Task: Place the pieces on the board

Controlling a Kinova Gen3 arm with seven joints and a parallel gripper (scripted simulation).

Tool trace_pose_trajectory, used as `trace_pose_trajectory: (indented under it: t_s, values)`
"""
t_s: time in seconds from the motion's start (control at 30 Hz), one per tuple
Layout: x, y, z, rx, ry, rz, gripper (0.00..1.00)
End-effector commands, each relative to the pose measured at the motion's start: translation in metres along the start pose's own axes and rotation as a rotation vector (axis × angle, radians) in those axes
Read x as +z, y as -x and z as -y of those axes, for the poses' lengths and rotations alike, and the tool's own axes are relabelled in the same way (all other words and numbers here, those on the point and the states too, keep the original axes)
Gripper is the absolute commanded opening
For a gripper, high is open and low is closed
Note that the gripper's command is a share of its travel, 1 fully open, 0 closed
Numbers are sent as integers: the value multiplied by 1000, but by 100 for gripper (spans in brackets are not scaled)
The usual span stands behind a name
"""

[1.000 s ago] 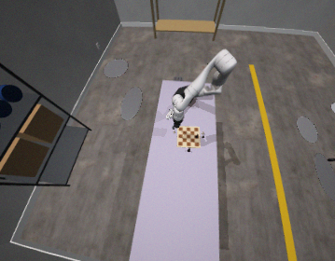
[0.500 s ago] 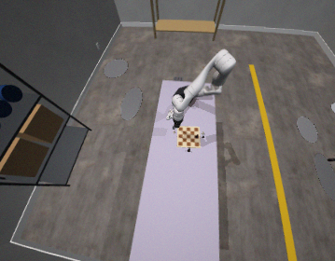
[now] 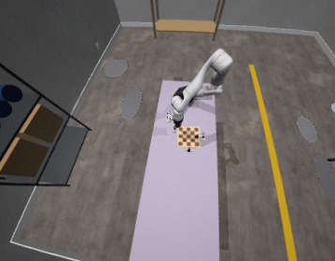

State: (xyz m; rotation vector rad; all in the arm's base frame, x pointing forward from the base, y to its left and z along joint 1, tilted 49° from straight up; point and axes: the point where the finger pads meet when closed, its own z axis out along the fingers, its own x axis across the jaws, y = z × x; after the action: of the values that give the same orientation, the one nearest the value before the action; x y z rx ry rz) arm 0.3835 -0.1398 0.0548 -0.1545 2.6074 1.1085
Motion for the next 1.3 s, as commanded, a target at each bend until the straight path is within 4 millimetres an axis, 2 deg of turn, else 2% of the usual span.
trace_pose_trajectory:
  t_s: [0.0,0.1,0.6,0.67,1.17,1.27]
  values:
    - [3,-1,0,-52,13,-1,100]
    - [4,-2,0,-82,16,-4,100]
    - [22,-4,-8,-661,74,-32,100]
    - [22,-4,-8,-661,74,-32,100]
    - [36,-3,-16,-1391,109,-15,100]
    - [37,-3,-16,-1441,109,-13,100]
